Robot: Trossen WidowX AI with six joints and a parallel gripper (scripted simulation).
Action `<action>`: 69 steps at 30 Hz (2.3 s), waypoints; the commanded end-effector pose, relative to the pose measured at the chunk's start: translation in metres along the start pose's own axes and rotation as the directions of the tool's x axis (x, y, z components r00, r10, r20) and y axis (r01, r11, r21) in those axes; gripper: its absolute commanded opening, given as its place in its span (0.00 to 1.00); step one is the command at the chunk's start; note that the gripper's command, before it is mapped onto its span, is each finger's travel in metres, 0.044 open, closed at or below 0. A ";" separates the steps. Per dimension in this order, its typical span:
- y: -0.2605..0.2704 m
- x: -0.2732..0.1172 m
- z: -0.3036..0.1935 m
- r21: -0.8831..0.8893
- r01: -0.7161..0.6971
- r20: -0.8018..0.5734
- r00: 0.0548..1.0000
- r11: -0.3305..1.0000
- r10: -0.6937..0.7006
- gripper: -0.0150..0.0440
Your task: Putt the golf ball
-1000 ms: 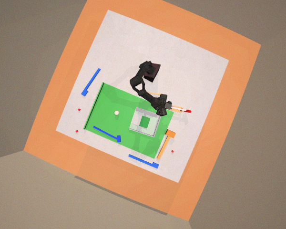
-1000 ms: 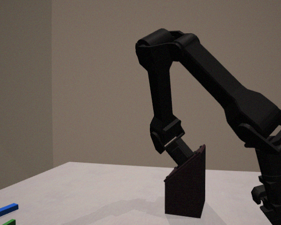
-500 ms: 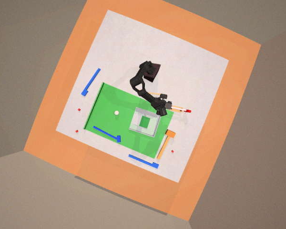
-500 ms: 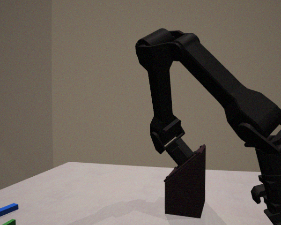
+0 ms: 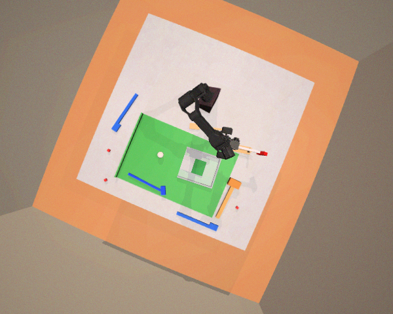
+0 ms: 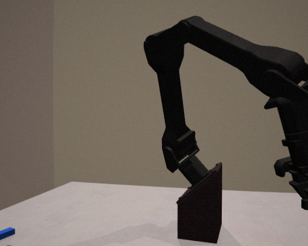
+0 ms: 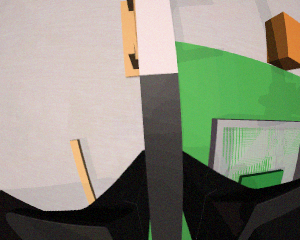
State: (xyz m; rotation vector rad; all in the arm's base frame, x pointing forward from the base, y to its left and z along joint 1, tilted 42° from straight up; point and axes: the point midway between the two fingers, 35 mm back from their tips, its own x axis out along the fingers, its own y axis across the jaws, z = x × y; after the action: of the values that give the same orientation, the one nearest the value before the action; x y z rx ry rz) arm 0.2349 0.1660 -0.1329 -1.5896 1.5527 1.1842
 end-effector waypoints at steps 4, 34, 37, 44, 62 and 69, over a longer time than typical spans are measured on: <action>-0.013 -0.010 -0.023 0.104 0.012 -0.002 1.000 0.995 -0.012 0.25; -0.035 -0.093 -0.261 0.849 0.135 -0.110 0.991 0.510 -0.078 0.25; -0.027 -0.100 -0.286 0.892 0.153 -0.133 0.988 0.425 -0.075 0.25; 0.000 -0.115 -0.342 0.957 0.199 -0.192 0.980 0.212 -0.055 0.25; 0.059 -0.130 -0.415 0.953 0.279 -0.280 0.960 -0.120 0.009 0.25; 0.060 -0.100 -0.424 0.952 0.281 -0.282 0.959 -0.120 0.010 0.25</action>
State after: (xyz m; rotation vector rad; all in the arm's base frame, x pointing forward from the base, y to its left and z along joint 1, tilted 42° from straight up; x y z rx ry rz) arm 0.2595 -0.1721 0.1479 -0.6187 1.5680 -0.5384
